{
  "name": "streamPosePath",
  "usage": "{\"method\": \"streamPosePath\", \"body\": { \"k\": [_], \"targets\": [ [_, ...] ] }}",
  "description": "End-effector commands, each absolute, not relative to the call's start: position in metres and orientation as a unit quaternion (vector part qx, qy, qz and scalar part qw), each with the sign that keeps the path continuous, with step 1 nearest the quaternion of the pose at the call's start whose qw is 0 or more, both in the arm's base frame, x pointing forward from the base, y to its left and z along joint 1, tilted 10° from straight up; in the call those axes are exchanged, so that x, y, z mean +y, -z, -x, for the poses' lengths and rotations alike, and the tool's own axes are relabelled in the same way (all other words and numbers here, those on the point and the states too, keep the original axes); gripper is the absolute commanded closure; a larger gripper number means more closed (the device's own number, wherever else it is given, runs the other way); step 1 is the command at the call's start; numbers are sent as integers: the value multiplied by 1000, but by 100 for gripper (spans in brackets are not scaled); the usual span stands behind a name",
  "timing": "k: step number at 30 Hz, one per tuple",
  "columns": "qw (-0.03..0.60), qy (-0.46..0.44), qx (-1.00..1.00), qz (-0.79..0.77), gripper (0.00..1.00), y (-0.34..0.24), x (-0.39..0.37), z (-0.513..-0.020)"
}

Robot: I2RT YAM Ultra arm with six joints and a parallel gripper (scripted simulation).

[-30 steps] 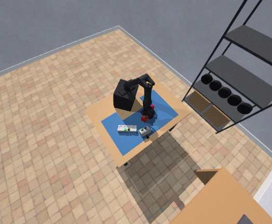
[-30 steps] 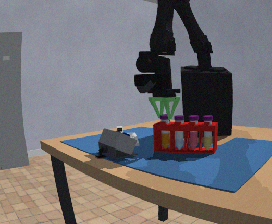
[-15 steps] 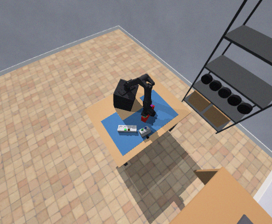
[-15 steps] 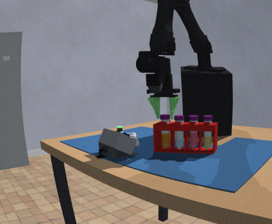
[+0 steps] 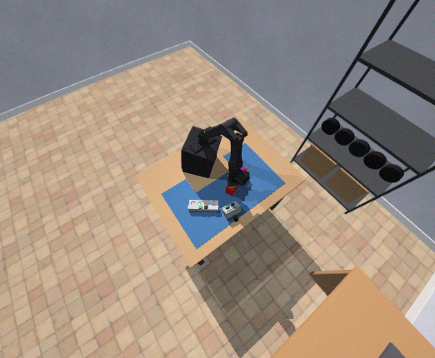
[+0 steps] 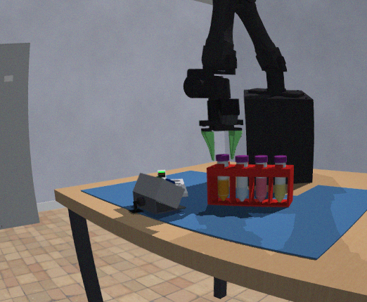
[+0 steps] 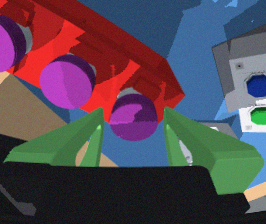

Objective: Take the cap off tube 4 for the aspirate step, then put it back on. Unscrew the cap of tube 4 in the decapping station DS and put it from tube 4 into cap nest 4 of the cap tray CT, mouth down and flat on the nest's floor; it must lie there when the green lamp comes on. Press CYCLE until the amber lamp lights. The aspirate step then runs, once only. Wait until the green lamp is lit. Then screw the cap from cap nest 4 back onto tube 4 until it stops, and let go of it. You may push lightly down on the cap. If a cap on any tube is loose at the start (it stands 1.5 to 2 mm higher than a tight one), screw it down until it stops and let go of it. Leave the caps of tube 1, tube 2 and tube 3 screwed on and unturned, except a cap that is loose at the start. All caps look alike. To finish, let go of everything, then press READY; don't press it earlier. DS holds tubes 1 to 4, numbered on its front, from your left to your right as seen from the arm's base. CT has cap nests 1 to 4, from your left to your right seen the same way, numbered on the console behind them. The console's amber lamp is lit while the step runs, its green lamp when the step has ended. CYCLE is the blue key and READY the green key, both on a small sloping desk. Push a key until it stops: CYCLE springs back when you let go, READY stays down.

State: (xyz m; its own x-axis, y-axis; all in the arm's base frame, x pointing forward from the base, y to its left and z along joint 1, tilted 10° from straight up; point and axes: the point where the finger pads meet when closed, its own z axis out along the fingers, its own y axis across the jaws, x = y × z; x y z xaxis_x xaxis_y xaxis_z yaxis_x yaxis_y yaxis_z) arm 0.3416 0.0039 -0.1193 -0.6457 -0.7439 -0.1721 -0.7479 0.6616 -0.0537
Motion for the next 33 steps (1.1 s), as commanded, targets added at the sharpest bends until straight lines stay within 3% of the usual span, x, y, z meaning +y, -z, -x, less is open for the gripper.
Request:
{"method": "streamPosePath", "body": {
  "k": [1,19,28,29,33],
  "targets": [
    [94,0,861,500,51,117,4,-343],
    [89,30,660,746,51,117,4,-343],
    [89,30,653,751,51,117,4,-344],
    [89,30,653,751,100,117,4,-344],
    [89,30,653,751,100,117,4,-344]
  ]
}}
